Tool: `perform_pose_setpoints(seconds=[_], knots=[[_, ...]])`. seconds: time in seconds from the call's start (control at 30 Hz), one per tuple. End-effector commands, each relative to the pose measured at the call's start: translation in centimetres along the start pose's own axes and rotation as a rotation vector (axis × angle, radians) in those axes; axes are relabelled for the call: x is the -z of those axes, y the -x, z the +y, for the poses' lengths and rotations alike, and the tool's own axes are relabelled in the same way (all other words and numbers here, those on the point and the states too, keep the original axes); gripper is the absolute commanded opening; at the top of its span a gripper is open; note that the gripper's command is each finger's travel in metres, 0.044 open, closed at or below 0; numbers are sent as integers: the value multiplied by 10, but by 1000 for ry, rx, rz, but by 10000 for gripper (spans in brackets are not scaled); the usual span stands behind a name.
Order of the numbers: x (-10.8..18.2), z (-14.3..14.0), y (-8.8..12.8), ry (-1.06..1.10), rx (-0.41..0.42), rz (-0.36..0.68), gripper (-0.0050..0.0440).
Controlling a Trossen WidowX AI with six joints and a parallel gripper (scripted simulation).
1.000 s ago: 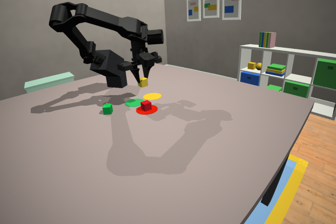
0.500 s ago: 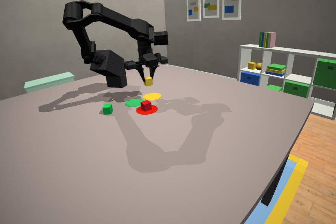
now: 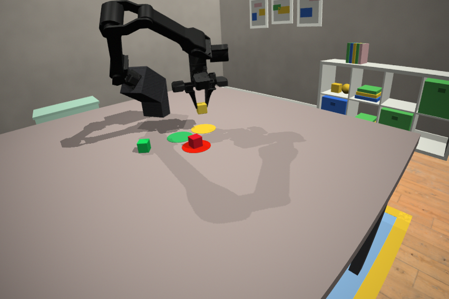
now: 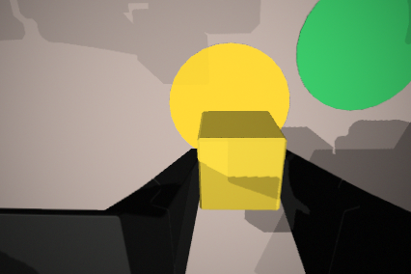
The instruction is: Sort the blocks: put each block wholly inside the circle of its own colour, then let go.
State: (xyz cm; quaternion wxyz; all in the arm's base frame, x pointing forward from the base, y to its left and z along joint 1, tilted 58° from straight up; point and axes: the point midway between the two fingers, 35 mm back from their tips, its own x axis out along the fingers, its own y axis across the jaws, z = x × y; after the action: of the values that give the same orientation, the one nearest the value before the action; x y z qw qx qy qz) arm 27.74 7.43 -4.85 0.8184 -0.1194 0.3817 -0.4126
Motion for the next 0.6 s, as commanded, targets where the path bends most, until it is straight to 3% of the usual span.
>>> perform_pose_setpoints(seconds=[0.0,0.33,0.57], knots=[[0,0,-6,-5,6,-3,105],[0,-3,-29,-6,11,-6,105],[-1,-1,-29,-14,4,-5,105]])
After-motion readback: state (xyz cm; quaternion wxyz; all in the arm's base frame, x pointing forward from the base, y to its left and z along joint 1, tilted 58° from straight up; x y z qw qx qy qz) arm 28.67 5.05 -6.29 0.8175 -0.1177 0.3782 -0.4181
